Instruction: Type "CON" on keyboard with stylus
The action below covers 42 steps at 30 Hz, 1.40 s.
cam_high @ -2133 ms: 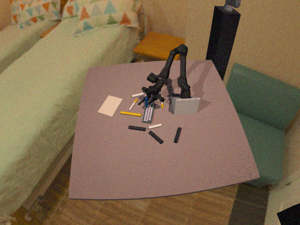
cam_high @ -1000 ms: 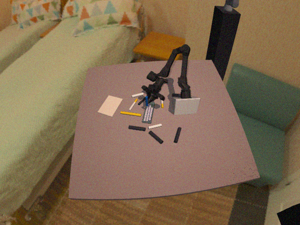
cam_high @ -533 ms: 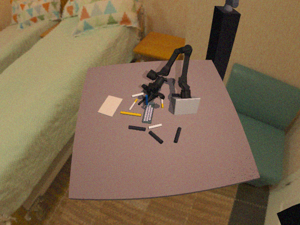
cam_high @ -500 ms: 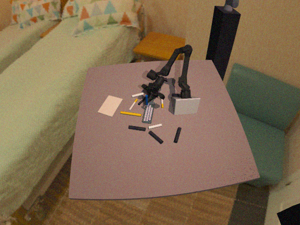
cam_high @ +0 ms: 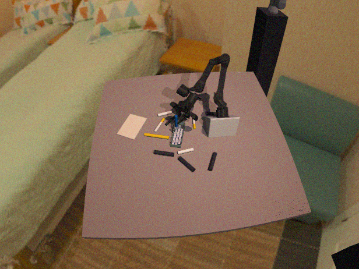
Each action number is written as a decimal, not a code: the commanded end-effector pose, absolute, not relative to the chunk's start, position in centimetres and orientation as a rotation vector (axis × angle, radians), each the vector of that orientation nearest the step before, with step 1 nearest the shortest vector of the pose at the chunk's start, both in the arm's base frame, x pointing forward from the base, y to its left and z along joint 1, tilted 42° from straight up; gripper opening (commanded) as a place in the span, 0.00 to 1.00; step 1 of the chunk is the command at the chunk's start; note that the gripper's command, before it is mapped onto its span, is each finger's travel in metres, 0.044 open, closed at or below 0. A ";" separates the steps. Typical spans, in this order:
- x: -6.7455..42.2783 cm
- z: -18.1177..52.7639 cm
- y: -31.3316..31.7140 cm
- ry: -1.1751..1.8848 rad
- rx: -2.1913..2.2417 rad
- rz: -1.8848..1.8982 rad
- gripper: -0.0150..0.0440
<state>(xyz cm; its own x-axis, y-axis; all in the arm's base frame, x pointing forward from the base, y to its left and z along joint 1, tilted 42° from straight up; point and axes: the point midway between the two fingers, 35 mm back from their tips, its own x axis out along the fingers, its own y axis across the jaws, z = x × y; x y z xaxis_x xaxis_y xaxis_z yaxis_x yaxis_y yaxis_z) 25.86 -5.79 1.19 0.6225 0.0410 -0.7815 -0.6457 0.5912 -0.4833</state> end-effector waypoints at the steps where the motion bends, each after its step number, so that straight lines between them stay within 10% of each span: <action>1: 25.4 0.2 -4.6 0.818 -0.845 0.456 0.25; 42: 25.1 -1.9 -6.4 0.819 -0.846 0.456 0.39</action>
